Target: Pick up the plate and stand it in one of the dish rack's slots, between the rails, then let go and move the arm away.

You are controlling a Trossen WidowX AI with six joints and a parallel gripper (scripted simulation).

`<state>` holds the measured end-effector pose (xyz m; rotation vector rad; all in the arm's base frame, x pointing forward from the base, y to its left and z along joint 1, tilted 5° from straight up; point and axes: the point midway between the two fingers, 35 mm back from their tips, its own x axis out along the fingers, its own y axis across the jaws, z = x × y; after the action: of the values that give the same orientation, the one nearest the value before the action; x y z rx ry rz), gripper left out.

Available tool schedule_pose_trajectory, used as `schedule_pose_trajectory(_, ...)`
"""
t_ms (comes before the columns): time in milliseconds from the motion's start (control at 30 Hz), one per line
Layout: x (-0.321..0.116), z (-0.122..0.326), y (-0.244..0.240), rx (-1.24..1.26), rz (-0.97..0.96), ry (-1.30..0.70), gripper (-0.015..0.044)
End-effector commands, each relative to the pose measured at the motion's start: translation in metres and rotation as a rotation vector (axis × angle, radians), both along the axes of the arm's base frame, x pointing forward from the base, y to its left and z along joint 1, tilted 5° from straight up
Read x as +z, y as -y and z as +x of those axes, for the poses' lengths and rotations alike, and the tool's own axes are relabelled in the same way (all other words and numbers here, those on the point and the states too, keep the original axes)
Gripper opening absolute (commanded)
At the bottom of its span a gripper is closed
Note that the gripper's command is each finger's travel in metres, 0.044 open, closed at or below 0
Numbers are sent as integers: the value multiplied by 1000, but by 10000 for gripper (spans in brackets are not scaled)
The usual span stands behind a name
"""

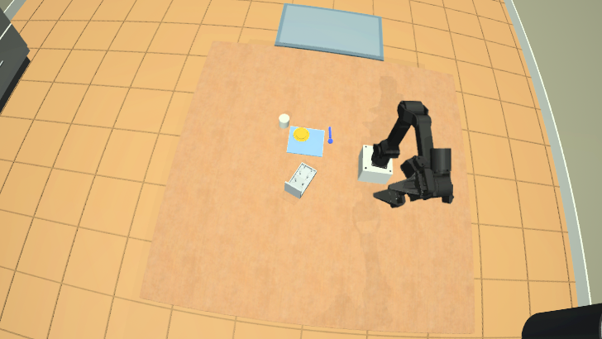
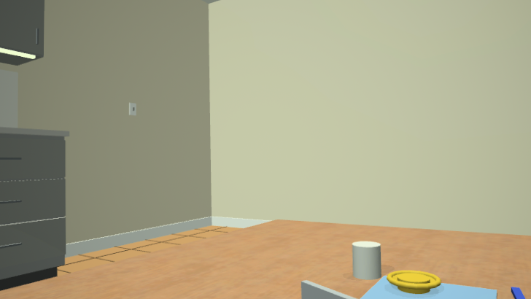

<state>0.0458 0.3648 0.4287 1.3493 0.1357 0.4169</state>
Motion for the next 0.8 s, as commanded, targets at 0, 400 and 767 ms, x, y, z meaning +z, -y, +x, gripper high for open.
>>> schedule_pose_trajectory(0,0,0,0,1,2,2,400)
schedule_pose_trajectory(400,-1,62,-19,-86,-222,180,400)
schedule_pose_trajectory(767,-16,140,-16,-187,-456,254,400)
